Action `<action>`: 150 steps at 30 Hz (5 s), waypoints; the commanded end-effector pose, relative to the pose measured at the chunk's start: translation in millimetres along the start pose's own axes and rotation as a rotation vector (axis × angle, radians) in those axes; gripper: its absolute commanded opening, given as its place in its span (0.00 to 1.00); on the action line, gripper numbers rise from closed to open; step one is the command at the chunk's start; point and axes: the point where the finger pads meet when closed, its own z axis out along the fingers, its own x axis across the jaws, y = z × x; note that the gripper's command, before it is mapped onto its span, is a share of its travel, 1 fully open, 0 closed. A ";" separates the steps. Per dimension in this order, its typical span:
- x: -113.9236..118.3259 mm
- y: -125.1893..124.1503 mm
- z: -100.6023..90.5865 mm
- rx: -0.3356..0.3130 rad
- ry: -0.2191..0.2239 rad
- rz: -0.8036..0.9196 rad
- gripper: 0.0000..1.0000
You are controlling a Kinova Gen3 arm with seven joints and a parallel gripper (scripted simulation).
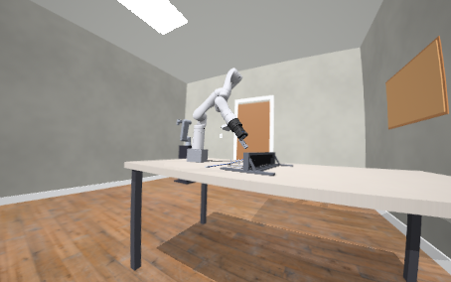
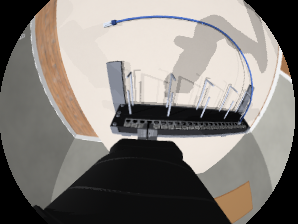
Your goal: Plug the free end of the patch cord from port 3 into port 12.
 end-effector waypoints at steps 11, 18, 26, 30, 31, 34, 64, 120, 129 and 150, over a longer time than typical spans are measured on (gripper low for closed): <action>-0.1 1.0 -0.3 -0.002 0.000 0.000 0.00; -0.1 1.0 -0.7 -0.002 0.000 0.000 0.00; -0.1 0.9 -14.9 -0.002 0.000 0.000 0.00; -0.1 0.9 -31.7 -0.002 0.000 0.000 0.00; -0.1 0.9 -36.8 -0.002 0.000 0.000 0.00; -0.1 0.9 -42.2 -0.002 0.000 0.000 0.00; -0.1 0.7 -139.7 -0.002 0.000 0.000 0.00; -145.2 -106.8 -123.7 0.276 -0.473 0.718 0.00; -142.8 -137.0 -121.4 0.357 -0.523 0.902 0.00; -96.5 -175.7 -100.4 0.536 -0.531 1.350 0.00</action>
